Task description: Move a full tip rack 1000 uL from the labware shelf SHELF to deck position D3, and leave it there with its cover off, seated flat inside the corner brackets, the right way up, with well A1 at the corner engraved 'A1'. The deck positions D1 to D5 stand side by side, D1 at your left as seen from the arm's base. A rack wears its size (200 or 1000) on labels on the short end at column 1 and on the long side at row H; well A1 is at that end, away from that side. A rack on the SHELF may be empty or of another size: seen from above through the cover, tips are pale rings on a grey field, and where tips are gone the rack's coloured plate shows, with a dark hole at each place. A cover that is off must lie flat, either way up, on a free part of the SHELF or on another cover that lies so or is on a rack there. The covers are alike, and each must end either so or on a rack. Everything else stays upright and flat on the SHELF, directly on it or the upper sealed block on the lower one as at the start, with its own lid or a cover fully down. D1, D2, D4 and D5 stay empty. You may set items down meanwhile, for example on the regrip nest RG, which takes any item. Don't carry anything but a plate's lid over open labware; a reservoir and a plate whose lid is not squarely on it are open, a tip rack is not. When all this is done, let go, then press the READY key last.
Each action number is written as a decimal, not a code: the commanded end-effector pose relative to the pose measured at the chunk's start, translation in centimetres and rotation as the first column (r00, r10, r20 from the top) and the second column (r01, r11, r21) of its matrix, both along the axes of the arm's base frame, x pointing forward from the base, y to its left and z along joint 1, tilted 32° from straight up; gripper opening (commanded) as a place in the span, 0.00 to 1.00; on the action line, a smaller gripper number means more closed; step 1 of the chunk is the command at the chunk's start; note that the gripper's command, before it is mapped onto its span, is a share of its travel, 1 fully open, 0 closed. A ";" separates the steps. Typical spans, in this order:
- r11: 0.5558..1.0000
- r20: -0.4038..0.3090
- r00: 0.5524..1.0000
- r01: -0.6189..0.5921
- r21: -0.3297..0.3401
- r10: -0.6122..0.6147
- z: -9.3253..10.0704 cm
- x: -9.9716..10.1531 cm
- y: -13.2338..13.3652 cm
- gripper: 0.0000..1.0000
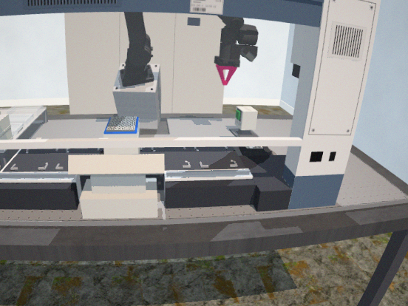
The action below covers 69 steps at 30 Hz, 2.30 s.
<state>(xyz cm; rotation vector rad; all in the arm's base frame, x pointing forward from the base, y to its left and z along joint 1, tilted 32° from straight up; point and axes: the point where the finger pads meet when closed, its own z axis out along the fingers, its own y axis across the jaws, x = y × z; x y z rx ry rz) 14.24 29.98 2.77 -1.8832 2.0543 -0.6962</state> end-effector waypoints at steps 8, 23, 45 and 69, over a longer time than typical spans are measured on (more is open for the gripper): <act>1.000 0.001 1.000 -0.007 0.001 0.007 -1.1 1.1 -0.1 0.00; 1.000 0.006 1.000 -0.007 0.021 0.007 -2.4 2.2 -0.2 0.00; 1.000 0.001 1.000 -0.007 -0.001 0.007 -5.9 3.8 -1.1 0.00; 1.000 0.000 1.000 -0.007 -0.002 0.007 -9.0 5.7 -1.9 0.00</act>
